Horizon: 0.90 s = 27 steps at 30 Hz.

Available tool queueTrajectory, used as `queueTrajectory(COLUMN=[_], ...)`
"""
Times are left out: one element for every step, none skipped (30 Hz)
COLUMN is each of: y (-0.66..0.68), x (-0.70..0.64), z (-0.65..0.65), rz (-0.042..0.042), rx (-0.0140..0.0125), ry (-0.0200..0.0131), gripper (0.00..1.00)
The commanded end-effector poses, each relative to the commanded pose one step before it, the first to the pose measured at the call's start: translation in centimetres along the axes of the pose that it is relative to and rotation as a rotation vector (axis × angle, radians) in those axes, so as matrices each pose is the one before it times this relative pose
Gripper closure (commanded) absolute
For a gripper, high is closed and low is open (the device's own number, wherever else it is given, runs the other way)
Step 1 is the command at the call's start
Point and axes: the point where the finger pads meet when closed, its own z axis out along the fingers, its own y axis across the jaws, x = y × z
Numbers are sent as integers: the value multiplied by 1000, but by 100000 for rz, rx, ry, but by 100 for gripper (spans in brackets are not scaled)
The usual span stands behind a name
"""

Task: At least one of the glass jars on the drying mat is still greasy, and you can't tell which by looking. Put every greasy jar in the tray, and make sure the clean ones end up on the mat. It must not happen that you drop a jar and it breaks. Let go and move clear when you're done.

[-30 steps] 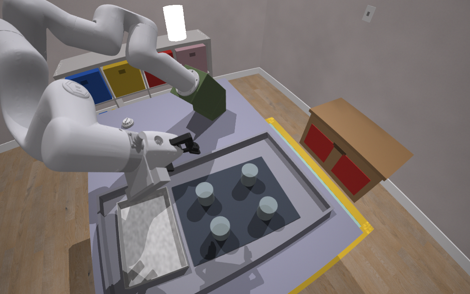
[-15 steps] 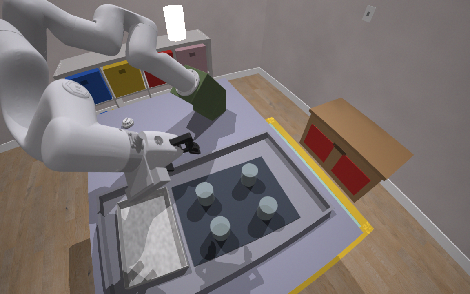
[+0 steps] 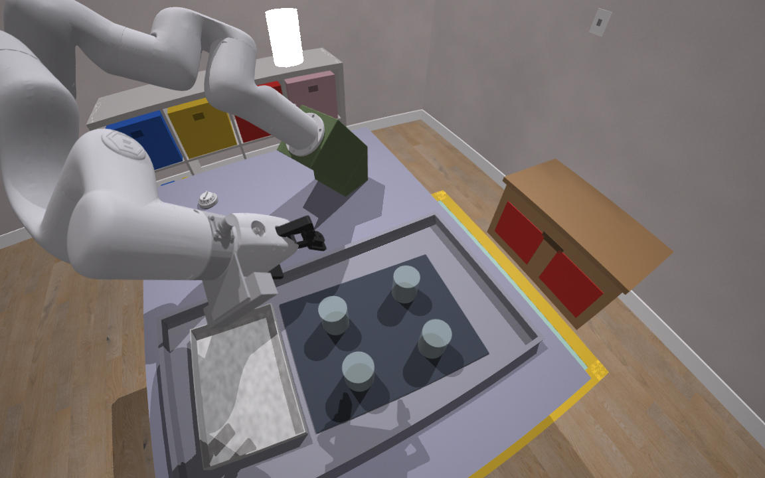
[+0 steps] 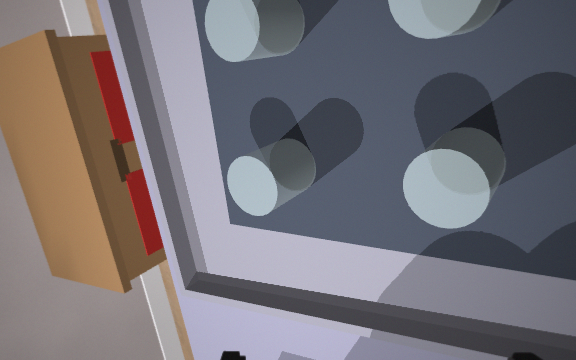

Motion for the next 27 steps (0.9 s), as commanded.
queueTrajectory(y=[-130,0,0,0,-291,-294,0,0,-298,-302,-305,-309,-312,-315,-319,-322,-325,-328,-331,-334,-337,-340,-342,0,0,-345,-348], x=[54,0,0,0,-163,-157,0,0,-150,-144,-137,-130,-124,-117,-110,-103,-96,-89,-83,-76,-69,-62,-55,0,0,-48,-41], z=[-116,0,0,0,560,560,0,0,559,559,559,559,558,558,558,557,556,556,555,554,553,553,552,0,0,551,550], rz=[-281,0,0,0,-941,-941,0,0,-941,-941,-941,-941,-941,-941,-941,-941,-941,-941,-941,-941,-941,-941,-941,0,0,-941,-941], rx=[-41,0,0,0,-393,-393,0,0,-393,-393,-393,-393,-393,-393,-393,-393,-393,-393,-393,-393,-393,-393,-393,0,0,-393,-393], ry=[297,0,0,0,-681,-681,0,0,-681,-681,-681,-681,-681,-681,-681,-681,-681,-681,-681,-681,-681,-681,-681,0,0,-681,-681], gripper=[0,0,0,0,0,0,0,0,0,0,0,0,0,0,0,0,0,0,0,0,0,0,0,0,0,0,0])
